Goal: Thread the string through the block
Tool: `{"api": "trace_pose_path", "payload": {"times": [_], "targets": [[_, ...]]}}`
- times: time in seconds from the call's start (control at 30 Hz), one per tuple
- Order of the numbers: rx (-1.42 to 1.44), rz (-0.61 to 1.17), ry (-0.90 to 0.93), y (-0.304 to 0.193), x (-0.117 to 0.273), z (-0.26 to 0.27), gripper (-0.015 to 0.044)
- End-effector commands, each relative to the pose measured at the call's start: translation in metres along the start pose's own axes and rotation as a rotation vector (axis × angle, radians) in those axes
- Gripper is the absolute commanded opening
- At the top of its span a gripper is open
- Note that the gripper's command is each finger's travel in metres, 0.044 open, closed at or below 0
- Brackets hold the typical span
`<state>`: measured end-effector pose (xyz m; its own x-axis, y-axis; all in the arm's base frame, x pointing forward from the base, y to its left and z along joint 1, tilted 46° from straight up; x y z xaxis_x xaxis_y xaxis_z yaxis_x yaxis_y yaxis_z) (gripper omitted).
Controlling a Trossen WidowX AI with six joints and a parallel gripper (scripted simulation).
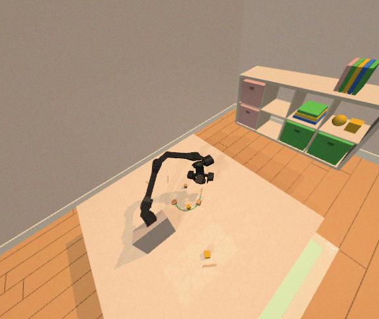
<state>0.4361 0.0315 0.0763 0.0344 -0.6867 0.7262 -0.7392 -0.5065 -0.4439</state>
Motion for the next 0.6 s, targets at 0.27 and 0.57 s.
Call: {"api": "trace_pose_path", "payload": {"times": [0.27,0.57], "targets": [[-0.002,0.011,0.009,0.0007,0.0089,0.0022,0.044],[-0.002,0.011,0.009,0.0007,0.0089,0.0022,0.044]]}}
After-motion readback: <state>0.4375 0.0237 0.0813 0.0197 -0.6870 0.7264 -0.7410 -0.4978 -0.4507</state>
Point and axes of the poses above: the point midway between the two fingers, 35 mm back from their tips, its own x axis back along the fingers, its own z axis across the jaws, y = z × x, the point moved 7 cm from there along x, back along the fingers
